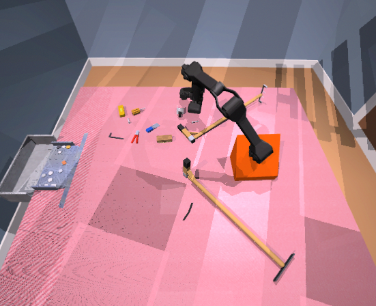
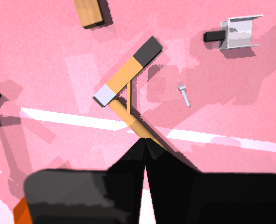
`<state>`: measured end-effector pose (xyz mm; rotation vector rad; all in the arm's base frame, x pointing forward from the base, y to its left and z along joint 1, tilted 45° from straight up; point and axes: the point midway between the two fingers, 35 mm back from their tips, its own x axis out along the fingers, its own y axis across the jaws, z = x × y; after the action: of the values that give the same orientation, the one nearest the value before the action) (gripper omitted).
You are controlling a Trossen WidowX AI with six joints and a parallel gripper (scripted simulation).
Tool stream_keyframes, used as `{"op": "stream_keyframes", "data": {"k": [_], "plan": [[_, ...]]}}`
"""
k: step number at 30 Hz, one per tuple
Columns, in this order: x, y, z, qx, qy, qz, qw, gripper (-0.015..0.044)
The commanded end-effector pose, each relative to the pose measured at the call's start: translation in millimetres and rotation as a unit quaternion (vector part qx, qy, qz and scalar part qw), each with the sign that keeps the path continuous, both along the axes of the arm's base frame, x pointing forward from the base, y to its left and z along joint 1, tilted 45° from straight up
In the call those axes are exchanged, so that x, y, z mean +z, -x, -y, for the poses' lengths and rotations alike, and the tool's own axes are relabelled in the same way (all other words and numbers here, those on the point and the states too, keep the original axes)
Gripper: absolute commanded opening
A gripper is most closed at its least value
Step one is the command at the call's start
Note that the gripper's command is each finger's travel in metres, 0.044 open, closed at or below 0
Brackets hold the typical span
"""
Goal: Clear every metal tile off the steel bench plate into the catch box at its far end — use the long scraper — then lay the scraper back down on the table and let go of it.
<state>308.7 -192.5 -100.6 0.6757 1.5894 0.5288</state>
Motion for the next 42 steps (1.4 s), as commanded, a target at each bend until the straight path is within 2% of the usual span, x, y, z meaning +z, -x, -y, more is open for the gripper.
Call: {"op": "stream_keyframes", "data": {"k": [1,22,42], "plan": [[13.6,-7.2,-8.3,0.018,0.003,0.015,1.000,0.0000],[83.6,-33.3,-72.5,0.108,0.004,0.102,0.989,0.0000],[143.8,-33.9,-141.8,0.194,-0.005,0.184,0.964,0.0000]]}}
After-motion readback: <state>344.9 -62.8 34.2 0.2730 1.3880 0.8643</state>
